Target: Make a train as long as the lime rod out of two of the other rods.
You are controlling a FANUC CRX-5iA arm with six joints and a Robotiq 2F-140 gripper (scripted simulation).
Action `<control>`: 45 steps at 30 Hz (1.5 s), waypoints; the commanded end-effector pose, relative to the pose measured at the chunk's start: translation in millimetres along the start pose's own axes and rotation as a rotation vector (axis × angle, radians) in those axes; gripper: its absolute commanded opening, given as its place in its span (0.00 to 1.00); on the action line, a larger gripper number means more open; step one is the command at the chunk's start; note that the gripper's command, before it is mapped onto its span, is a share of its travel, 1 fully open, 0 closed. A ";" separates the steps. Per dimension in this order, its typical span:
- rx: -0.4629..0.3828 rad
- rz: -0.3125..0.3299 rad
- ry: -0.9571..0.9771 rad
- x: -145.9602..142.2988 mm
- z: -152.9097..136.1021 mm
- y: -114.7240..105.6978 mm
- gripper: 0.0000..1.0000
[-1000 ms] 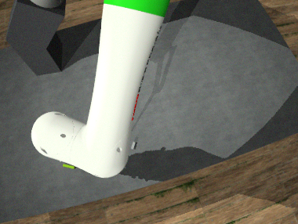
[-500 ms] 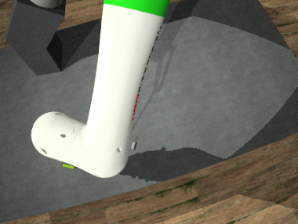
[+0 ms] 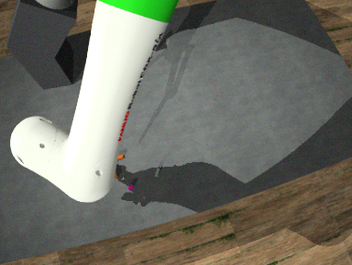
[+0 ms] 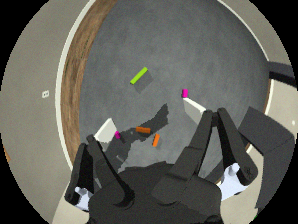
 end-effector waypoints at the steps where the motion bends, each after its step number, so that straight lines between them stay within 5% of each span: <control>1: 0.002 0.001 0.107 41.6 -1.8 -6.3 1.00; 8: -0.001 0.005 0.280 101.1 -15.8 -13.8 1.00; 9: -0.001 0.005 0.280 101.1 -15.8 -13.8 0.15; 45: -0.001 0.005 0.280 101.1 -15.8 -13.8 0.15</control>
Point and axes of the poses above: the point where the finger pads meet when closed, its own y axis out along the fingers, its own x axis across the jaws, z = x × y, the point moved 9 cm from there along -y, back along the fingers, and after that the axes turned 11 degrees about -y, right-handed, at the moved point
